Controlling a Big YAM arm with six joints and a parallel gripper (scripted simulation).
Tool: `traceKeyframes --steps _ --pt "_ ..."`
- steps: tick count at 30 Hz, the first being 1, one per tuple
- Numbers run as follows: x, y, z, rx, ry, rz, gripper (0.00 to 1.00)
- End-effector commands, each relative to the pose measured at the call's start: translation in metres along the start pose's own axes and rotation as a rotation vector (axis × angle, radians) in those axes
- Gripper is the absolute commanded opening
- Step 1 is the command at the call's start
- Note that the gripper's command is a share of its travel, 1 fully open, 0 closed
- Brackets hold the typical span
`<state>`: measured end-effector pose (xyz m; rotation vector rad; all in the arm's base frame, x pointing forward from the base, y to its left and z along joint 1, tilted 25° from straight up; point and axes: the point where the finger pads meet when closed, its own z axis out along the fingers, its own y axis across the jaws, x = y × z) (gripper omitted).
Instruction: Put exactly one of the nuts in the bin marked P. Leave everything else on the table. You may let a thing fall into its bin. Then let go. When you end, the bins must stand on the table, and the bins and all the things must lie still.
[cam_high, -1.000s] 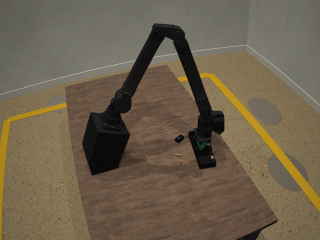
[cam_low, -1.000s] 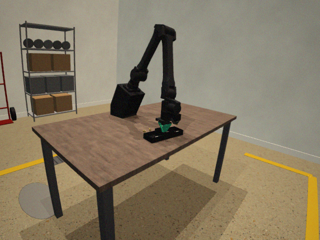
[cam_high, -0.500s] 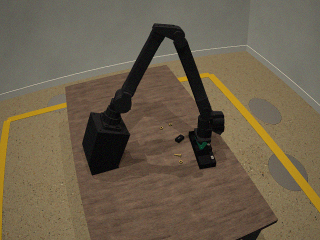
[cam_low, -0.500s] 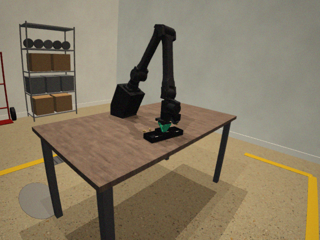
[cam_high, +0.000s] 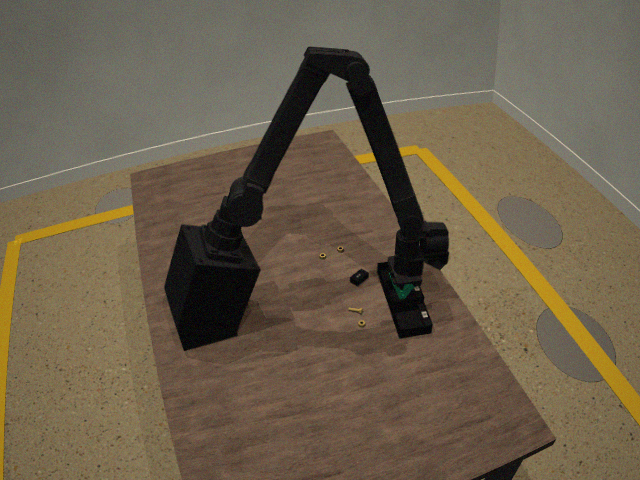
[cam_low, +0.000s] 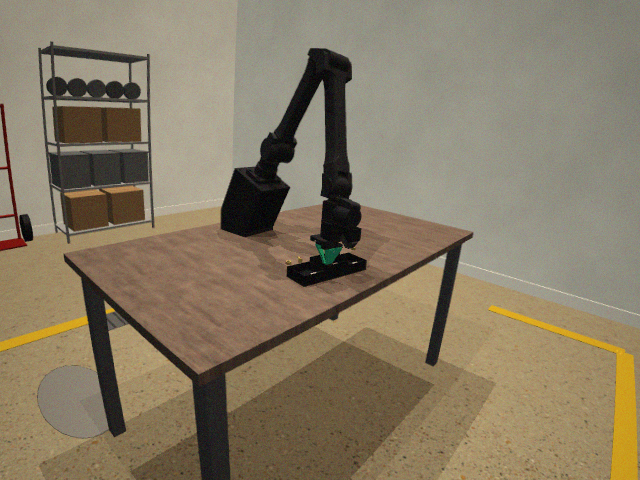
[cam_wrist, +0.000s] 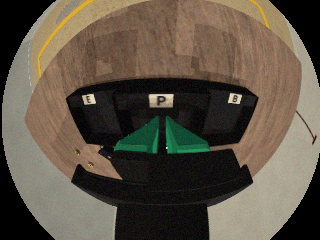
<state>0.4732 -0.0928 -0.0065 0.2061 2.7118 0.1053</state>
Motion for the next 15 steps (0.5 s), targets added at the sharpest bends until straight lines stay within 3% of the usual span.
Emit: traceKeyframes --steps 1,5,6,9,15 --pt "-0.029 0.001 -0.021 0.002 -0.057 -0.017 0.09" --pt "-0.029 -0.001 -0.024 0.004 -0.058 -0.016 0.09" --pt "-0.02 -0.003 -0.014 0.002 -0.029 -0.011 0.09" --pt "-0.02 -0.004 -0.027 0.006 -0.044 -0.008 0.09" --pt "-0.011 -0.002 -0.033 0.003 -0.029 -0.009 0.09"
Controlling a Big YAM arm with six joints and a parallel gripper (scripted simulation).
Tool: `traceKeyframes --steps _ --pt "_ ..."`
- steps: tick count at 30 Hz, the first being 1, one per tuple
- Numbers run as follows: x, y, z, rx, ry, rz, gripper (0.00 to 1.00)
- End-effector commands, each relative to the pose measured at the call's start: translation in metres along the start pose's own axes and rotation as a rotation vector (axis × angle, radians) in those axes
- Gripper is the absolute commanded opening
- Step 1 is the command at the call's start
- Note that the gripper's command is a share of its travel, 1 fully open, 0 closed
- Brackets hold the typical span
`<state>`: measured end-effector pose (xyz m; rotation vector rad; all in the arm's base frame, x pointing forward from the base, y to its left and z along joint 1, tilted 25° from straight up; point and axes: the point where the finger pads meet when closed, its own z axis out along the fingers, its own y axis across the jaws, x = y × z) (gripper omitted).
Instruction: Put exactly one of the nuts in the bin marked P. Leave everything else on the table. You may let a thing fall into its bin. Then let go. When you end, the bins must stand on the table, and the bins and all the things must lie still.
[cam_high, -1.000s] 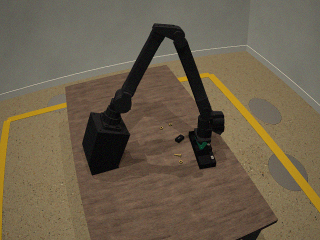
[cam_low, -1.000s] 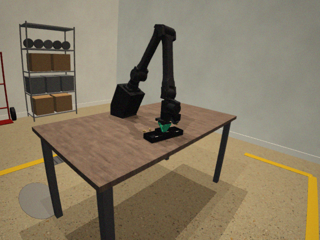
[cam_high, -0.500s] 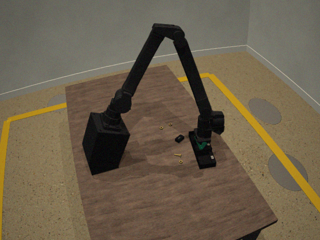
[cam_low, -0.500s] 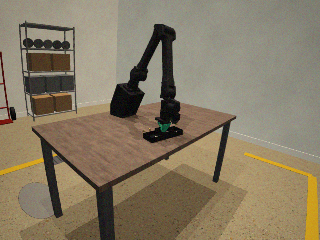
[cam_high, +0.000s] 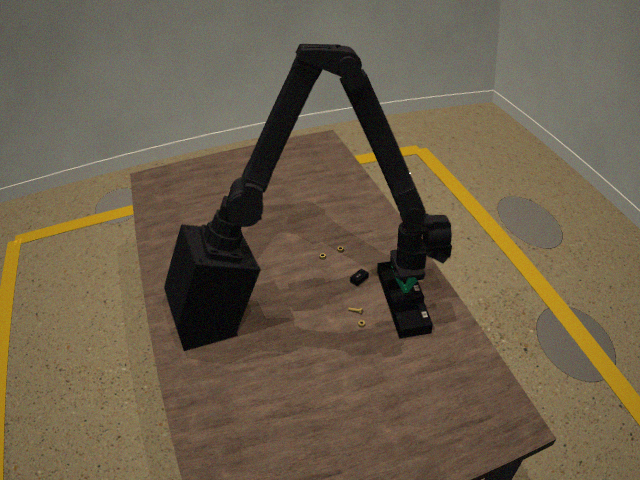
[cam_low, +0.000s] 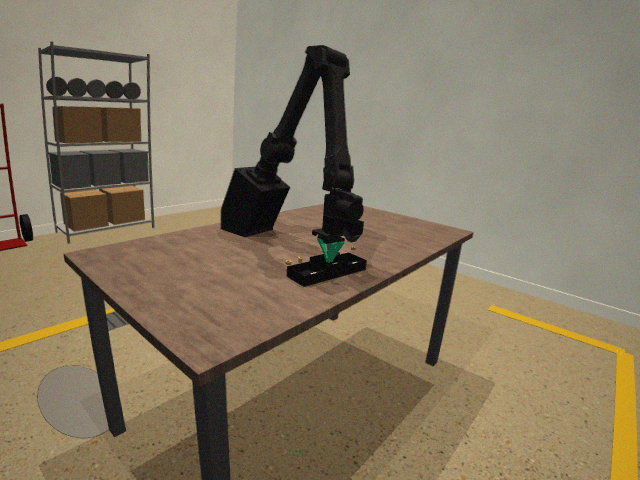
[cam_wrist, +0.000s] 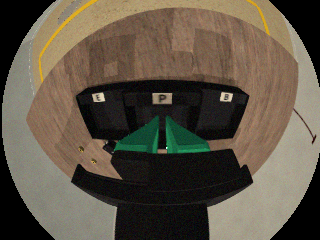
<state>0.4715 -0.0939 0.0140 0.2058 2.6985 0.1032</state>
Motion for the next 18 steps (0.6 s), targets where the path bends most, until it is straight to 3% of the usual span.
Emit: traceKeyframes --steps 1,7,8,10,18 --pt "-0.004 -0.004 -0.014 0.003 -0.015 -0.007 0.09" --pt "-0.001 -0.004 -0.016 0.002 -0.006 -0.007 0.09" --pt "0.005 -0.002 -0.009 -0.001 0.017 -0.008 0.09" --pt "-0.003 -0.004 -0.026 0.004 -0.015 -0.006 0.09" --pt "-0.003 0.001 -0.051 -0.001 -0.014 -0.017 0.09"
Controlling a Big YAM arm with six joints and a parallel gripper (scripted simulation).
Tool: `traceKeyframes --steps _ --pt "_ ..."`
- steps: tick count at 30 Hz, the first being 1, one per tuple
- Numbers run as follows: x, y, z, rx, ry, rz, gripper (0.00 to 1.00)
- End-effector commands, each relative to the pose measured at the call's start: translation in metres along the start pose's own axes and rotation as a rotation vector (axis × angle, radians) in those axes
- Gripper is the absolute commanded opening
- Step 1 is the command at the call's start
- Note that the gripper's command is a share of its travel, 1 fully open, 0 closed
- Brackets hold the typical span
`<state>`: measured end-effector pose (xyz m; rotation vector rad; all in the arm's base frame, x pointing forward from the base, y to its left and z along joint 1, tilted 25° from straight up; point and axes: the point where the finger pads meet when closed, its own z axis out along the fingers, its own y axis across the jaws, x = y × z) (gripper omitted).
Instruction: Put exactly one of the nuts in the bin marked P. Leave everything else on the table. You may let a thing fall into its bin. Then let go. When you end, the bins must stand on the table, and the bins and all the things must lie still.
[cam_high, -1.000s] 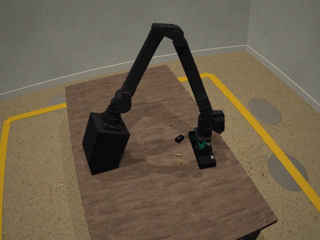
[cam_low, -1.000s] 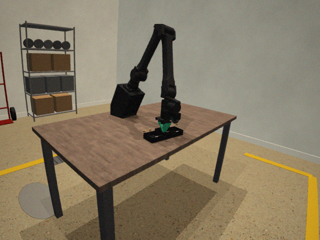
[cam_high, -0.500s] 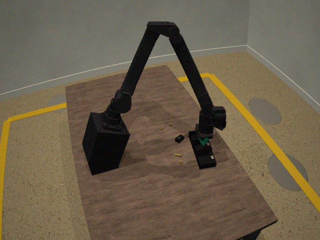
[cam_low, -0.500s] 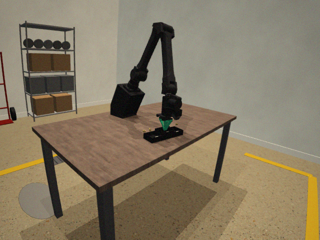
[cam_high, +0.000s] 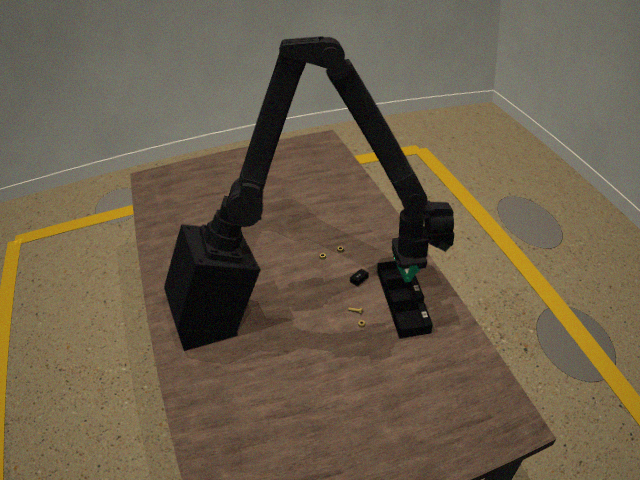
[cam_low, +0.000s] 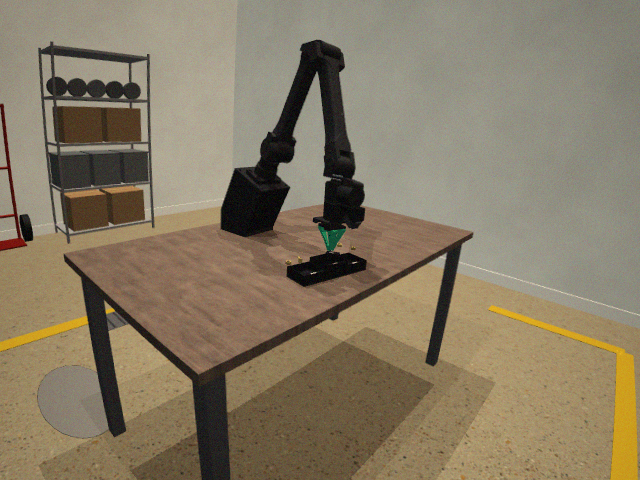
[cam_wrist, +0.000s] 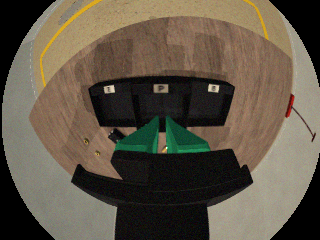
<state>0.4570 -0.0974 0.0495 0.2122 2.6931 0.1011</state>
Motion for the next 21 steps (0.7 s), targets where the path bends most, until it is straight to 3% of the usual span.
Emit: traceKeyframes --steps 1,2,21 --pt "0.0 0.004 -0.013 -0.004 -0.009 -0.024 0.09" --pt "0.01 0.003 0.001 -0.007 0.029 -0.018 0.09" --pt "0.007 0.004 0.003 -0.005 0.005 -0.025 0.09"
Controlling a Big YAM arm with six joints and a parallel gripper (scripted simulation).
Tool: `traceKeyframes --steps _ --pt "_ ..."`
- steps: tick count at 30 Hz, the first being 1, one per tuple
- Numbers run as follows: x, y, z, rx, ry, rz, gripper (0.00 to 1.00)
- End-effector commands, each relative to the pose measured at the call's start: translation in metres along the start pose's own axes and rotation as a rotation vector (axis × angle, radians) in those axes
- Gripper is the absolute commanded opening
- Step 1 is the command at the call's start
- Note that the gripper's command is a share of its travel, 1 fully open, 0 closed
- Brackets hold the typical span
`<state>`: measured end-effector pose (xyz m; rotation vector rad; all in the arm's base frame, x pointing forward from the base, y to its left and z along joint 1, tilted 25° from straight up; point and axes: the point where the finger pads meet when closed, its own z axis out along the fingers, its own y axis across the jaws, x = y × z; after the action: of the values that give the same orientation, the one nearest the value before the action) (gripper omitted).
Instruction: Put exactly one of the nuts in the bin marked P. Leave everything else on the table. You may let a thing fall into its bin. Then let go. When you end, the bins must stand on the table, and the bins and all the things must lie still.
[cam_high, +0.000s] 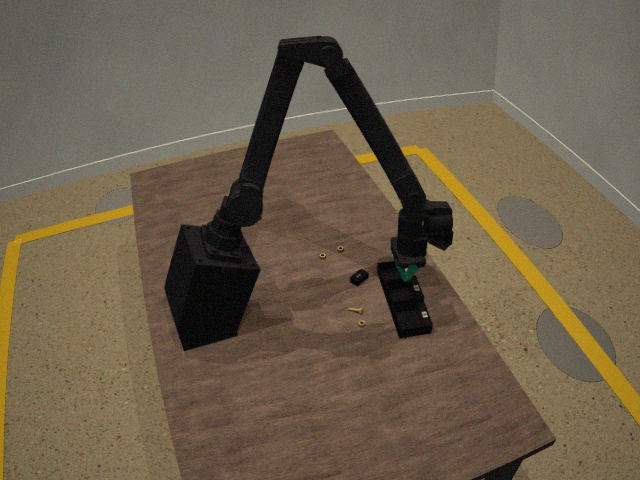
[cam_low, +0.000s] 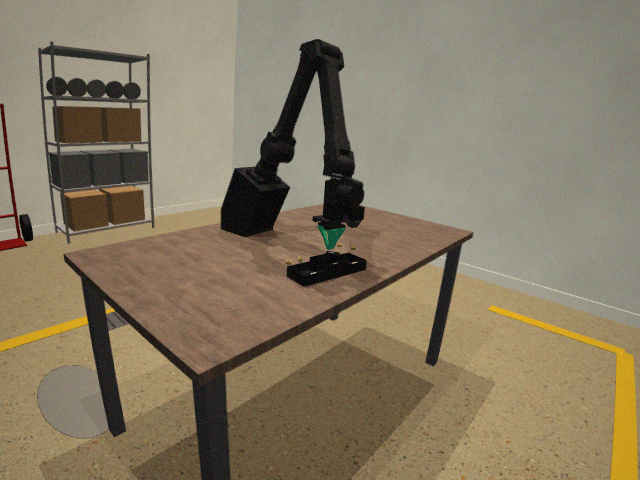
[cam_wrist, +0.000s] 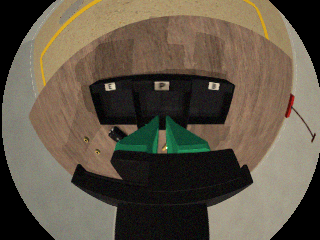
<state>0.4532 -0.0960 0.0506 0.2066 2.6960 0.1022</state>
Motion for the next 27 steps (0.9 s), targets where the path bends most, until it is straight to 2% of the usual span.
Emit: traceKeyframes --steps 1,9,13,17,19,20,24,27 --pt "0.003 0.003 0.006 -0.004 0.002 -0.021 0.09" --pt "0.004 0.004 0.006 -0.004 0.003 -0.02 0.09" --pt "-0.005 0.027 -0.008 -0.002 -0.028 -0.007 0.09" --pt "-0.002 0.046 -0.004 -0.003 -0.009 -0.004 0.09" --pt "-0.002 0.046 -0.004 -0.003 -0.009 -0.004 0.09" --pt "0.005 0.05 0.005 -0.002 0.02 -0.001 0.09" --pt "-0.019 0.073 -0.006 -0.005 -0.024 -0.005 0.09" --pt "-0.02 0.088 -0.006 -0.006 -0.023 -0.004 0.09"
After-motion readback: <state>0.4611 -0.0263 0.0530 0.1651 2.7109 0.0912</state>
